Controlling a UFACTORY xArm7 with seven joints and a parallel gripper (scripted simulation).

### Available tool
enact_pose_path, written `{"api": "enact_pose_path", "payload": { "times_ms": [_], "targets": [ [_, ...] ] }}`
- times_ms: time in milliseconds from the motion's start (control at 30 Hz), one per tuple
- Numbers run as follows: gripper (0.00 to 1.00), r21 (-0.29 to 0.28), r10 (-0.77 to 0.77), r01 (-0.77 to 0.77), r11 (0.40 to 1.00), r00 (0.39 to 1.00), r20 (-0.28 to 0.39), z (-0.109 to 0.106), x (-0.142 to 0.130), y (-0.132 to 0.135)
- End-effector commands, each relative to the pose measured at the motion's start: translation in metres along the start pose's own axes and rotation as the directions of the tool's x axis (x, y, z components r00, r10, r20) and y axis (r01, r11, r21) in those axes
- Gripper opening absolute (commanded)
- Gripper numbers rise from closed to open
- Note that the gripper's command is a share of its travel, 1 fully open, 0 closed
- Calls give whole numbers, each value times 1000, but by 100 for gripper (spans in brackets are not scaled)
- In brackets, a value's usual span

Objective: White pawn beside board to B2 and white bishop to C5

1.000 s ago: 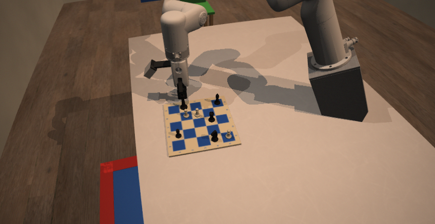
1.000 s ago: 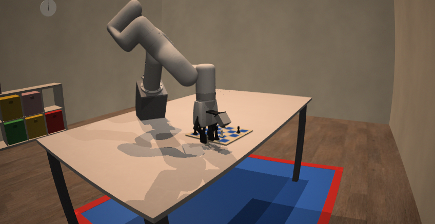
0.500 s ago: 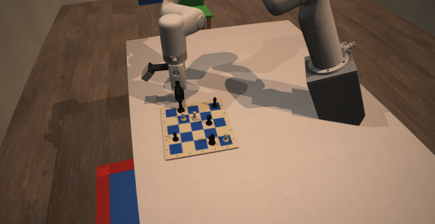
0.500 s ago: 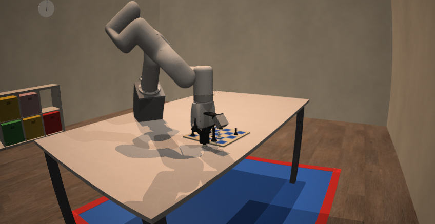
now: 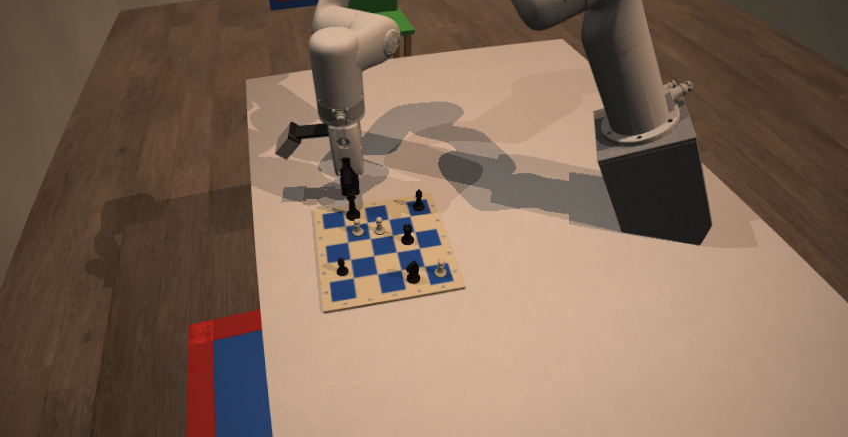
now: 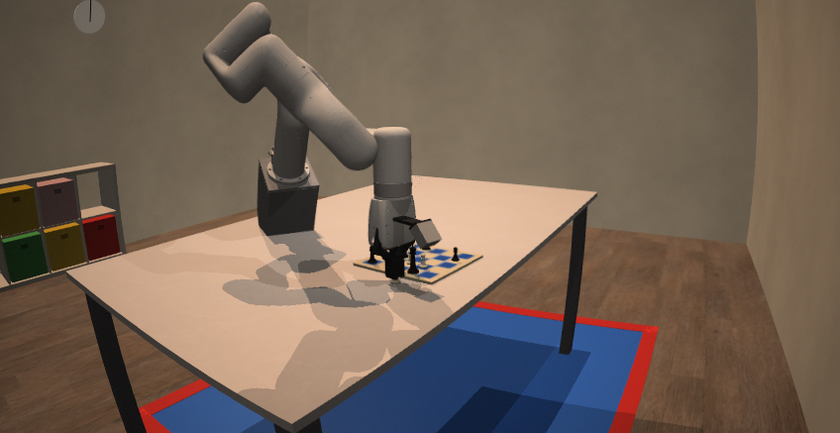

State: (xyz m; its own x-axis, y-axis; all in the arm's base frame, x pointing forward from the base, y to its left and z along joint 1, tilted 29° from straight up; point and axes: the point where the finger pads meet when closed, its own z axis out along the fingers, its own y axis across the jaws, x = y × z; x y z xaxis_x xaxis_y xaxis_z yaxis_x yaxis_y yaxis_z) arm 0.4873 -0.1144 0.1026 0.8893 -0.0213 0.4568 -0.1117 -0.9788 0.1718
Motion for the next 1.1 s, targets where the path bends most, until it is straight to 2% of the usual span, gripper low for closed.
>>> {"api": "enact_pose_path", "payload": {
  "times_ms": [0, 333, 500, 567, 867, 967, 1067],
  "targets": [
    [0, 0, -1, 1, 1000, 1000, -2, -1, 1, 0],
    [0, 0, -1, 1, 1000, 1000, -2, -3, 1, 0],
    [0, 0, -1, 1, 1000, 1000, -2, -22, 1, 0],
    [0, 0, -1, 1, 1000, 1000, -2, -22, 1, 0],
    [0, 0, -1, 1, 1000, 1000, -2, -84, 1, 0],
    [0, 0, -1, 1, 1000, 1000, -2, -97, 1, 0],
    [0, 0, -1, 1, 1000, 1000, -2, -101, 1, 0]
  ]
}}
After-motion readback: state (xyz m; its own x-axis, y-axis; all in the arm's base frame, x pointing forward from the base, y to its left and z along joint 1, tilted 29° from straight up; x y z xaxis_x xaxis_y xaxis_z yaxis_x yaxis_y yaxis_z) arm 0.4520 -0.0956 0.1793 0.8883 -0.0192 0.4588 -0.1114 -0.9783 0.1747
